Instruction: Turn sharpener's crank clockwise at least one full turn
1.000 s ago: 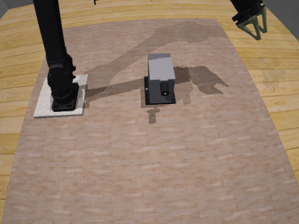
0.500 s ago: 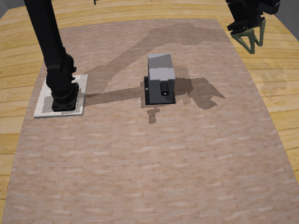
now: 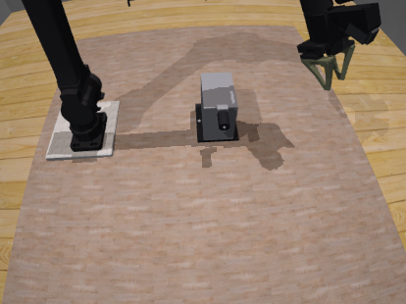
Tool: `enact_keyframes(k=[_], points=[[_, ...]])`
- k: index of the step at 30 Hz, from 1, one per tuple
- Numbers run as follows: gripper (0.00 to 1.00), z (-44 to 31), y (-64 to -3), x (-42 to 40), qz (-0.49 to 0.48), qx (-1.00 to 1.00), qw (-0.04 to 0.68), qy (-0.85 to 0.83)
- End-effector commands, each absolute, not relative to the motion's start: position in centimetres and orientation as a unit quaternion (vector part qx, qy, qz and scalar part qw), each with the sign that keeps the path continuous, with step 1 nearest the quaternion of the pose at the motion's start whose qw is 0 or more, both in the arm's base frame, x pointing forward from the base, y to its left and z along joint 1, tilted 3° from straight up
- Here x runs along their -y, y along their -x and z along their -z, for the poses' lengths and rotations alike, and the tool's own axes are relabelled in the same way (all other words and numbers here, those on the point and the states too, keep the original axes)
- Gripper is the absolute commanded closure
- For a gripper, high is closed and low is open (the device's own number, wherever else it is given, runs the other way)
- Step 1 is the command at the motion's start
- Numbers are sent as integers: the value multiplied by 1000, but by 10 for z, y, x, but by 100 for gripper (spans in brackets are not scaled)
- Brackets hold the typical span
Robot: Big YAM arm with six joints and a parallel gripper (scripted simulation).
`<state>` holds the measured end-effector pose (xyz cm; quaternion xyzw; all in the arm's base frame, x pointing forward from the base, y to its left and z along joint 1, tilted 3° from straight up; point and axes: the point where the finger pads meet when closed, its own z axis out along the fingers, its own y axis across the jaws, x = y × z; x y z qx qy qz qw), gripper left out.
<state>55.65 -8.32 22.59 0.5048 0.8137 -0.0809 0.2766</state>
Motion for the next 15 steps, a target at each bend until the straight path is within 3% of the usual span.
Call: enact_keyframes(k=[1,9,12,15], points=[[49,-234,-538,98,72,-803,257,-533],[49,-229,-511,111,59,-801,224,-553],[49,-210,-502,116,53,-799,176,-573],[49,-224,-484,121,47,-800,191,-568]])
